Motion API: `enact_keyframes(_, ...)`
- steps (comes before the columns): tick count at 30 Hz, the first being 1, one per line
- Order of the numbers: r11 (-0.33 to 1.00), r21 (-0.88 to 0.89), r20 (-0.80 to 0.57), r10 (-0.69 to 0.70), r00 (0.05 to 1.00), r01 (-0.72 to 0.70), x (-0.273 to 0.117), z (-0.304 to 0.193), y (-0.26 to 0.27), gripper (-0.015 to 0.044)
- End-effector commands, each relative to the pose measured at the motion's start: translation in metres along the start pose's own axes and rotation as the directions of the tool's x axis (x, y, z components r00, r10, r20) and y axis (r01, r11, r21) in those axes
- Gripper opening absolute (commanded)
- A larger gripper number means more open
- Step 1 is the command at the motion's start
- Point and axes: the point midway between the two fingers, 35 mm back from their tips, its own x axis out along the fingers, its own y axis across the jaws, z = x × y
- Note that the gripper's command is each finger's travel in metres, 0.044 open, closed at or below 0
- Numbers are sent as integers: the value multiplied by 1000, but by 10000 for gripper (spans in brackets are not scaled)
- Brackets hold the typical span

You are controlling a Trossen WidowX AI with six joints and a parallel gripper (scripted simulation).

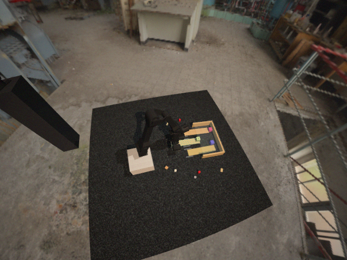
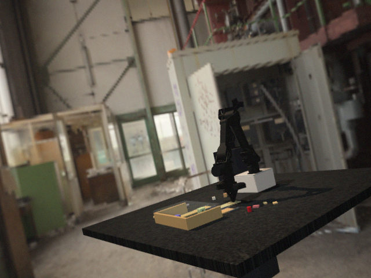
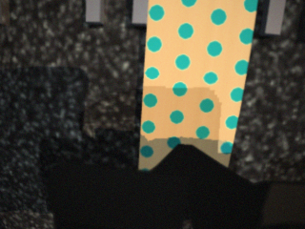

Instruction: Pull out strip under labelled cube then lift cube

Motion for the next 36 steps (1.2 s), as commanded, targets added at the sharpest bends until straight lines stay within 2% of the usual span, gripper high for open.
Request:
enact_keyframes(1, 1000, -2, -26, -6, 1000, 6, 4, -13, -1, 0)
enact_keyframes(36, 1000, -2, -31, -6, 1000, 6, 3, -66, 0, 0)
